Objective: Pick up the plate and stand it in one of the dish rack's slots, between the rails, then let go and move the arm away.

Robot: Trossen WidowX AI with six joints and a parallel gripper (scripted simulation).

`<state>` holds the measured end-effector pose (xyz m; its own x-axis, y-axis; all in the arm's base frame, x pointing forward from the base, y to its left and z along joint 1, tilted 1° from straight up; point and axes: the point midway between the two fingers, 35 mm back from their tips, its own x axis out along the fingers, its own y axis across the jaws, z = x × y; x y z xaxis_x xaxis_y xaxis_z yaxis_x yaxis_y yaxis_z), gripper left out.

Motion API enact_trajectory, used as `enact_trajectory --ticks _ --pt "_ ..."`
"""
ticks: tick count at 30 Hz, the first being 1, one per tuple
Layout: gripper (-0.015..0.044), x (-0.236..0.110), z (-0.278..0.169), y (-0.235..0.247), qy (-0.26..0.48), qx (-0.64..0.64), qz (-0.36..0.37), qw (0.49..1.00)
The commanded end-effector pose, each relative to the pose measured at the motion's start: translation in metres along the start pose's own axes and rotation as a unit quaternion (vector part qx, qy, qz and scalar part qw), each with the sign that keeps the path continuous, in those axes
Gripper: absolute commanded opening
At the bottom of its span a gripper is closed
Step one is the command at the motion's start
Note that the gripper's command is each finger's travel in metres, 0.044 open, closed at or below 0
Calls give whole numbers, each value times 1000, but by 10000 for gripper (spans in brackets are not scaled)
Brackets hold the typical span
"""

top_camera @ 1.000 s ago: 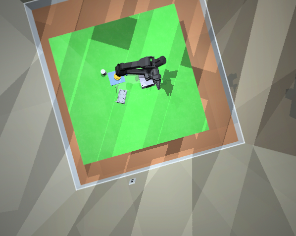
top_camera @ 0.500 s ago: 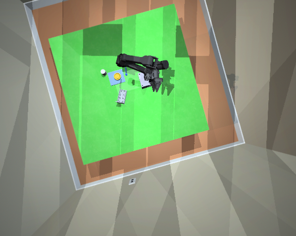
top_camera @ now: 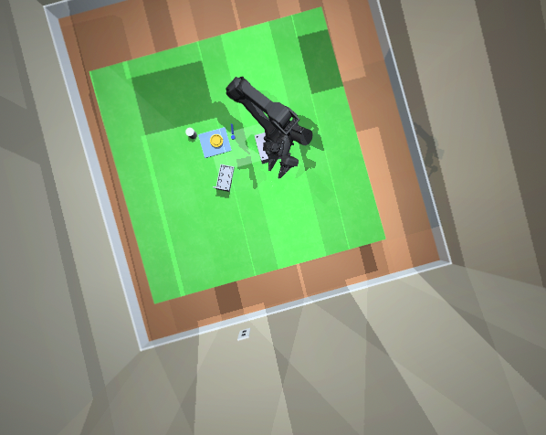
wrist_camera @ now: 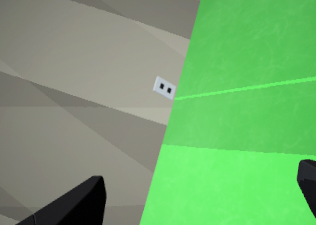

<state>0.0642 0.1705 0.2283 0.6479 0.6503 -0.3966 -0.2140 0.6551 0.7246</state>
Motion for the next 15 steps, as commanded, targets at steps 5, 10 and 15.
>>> enact_trajectory --ticks 5,10,15 --pt "400 19 22 -10 -28 -81 -107 991" --pt "400 31 37 -19 -31 -120 -176 976" --pt "400 42 55 -33 -22 -153 -251 956"
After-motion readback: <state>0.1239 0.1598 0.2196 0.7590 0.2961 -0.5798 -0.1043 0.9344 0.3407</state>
